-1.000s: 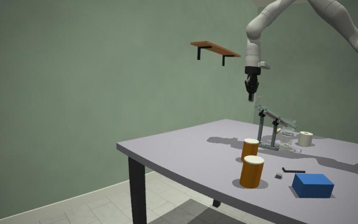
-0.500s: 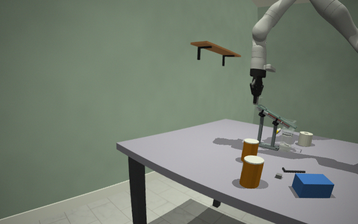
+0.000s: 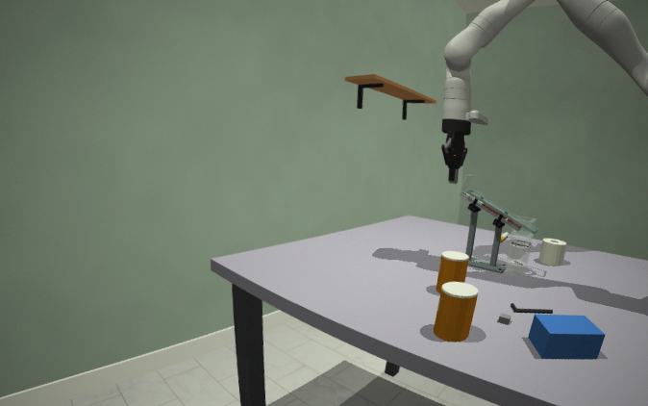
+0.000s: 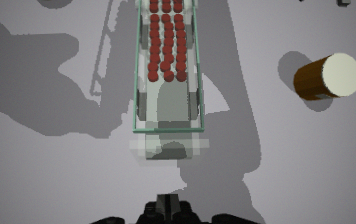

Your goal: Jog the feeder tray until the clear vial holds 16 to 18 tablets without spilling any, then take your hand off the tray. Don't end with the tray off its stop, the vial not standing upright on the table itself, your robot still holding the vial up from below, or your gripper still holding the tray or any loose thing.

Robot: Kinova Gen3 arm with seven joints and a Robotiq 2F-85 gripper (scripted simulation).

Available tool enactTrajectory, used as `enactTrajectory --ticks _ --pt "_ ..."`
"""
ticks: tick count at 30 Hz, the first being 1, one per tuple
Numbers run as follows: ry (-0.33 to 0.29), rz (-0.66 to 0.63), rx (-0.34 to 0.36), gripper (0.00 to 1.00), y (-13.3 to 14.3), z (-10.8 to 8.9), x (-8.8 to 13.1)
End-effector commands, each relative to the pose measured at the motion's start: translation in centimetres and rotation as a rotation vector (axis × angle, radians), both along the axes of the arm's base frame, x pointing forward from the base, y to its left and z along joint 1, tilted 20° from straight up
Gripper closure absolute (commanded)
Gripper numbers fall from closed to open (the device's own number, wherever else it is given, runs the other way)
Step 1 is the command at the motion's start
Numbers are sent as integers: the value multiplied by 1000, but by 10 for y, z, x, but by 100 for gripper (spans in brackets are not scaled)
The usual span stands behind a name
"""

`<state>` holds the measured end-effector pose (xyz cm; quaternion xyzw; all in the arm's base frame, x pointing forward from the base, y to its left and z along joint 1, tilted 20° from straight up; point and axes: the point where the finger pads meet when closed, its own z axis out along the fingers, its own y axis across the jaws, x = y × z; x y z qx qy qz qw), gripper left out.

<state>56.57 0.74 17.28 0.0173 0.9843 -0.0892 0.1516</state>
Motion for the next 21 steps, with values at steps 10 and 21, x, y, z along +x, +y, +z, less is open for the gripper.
enactTrajectory --ticks 10,21 --pt "3 1 5 100 0 -3 -4" --pt "0 2 7 100 -1 -25 -32"
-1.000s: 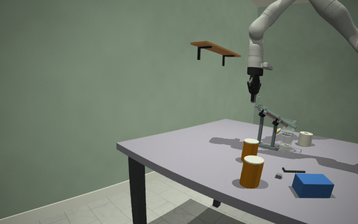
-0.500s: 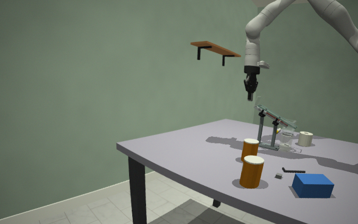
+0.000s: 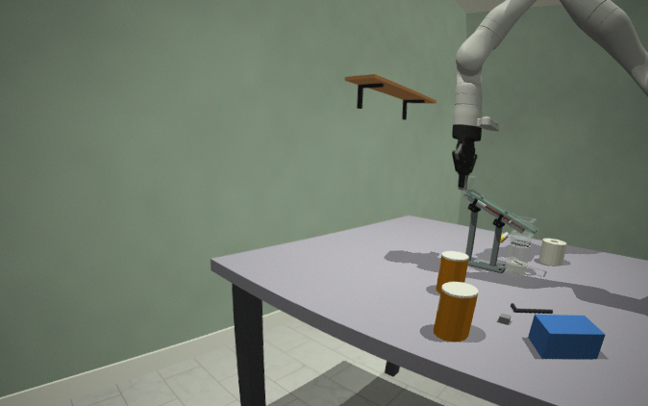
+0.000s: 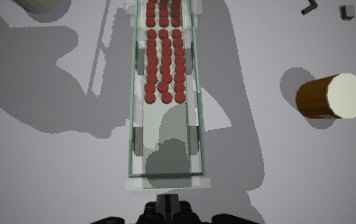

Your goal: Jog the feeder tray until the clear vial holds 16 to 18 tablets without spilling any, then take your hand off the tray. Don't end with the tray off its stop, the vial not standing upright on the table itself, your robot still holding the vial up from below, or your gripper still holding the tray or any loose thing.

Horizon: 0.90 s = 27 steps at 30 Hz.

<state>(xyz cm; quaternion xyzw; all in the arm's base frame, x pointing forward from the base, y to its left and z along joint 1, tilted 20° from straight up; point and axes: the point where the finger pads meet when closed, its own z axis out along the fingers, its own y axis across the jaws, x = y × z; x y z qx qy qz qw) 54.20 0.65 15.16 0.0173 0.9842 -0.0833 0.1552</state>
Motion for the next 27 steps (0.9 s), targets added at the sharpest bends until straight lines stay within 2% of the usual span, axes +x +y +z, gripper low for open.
enactTrajectory --ticks 1,6,15,27 --pt "18 -3 -8 100 -2 -5 -12" --pt "19 -3 -9 100 -2 -4 -10" --pt "16 -4 -9 100 1 18 21" --pt "15 -4 -8 100 1 21 23"
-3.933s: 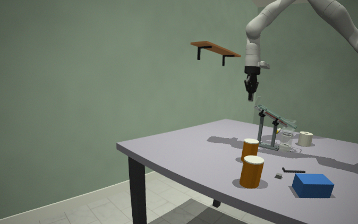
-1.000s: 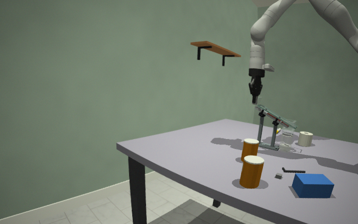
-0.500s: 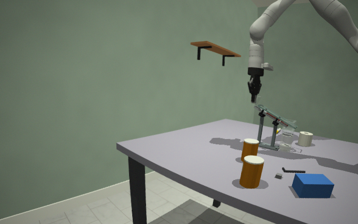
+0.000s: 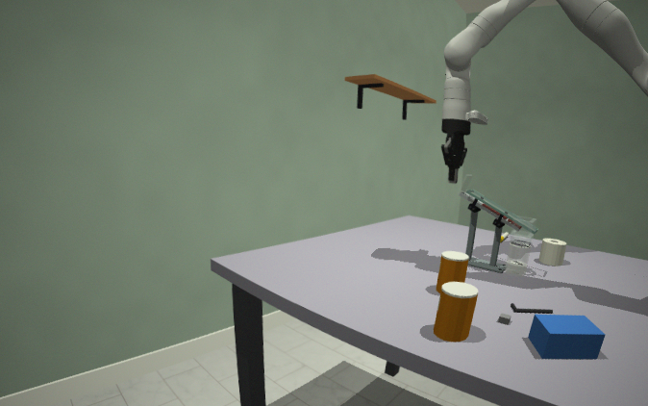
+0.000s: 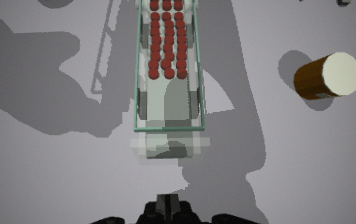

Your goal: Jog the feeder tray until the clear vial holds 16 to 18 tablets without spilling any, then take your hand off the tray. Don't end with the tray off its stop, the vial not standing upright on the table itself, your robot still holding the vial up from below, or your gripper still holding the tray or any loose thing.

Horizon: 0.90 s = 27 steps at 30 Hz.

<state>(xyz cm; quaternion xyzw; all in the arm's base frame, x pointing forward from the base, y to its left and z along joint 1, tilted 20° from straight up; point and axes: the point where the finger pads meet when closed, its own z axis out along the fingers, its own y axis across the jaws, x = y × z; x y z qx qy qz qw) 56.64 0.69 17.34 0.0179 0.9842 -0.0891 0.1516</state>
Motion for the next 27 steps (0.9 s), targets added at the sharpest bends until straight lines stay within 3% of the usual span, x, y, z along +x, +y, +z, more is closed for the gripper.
enactTrajectory --ticks 1,19,23,27 --pt "9 0 3 100 0 -2 -2" --pt "11 0 3 100 -2 -26 -36" --pt "12 0 2 100 -2 -25 -34" --pt "9 0 2 100 0 -16 -19"
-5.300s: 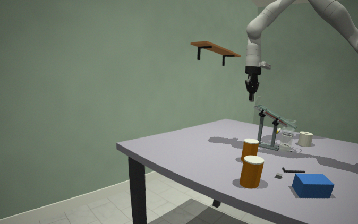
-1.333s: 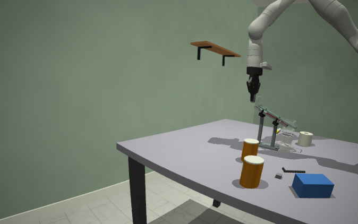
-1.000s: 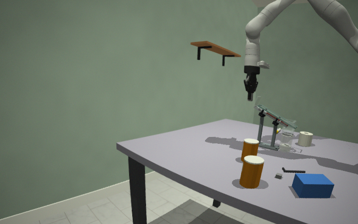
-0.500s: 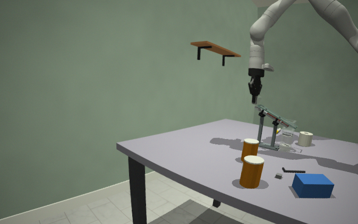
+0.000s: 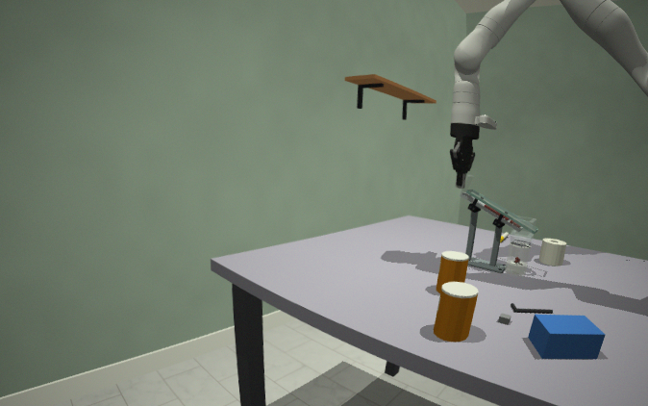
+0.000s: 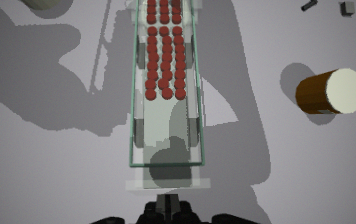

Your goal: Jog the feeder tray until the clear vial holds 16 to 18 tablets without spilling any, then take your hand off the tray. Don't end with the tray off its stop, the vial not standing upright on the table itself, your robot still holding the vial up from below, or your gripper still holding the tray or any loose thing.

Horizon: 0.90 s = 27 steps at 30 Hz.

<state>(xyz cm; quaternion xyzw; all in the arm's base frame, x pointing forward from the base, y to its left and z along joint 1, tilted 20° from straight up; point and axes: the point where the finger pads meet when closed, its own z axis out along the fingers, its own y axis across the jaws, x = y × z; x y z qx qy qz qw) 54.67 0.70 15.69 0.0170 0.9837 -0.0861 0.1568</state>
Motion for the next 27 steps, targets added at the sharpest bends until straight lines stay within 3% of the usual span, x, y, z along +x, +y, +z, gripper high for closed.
enactTrajectory --ticks 1,8,27 --pt "20 -3 -3 100 0 4 5" --pt "19 -4 -3 100 1 14 18" --pt "18 -4 -3 100 1 16 18"
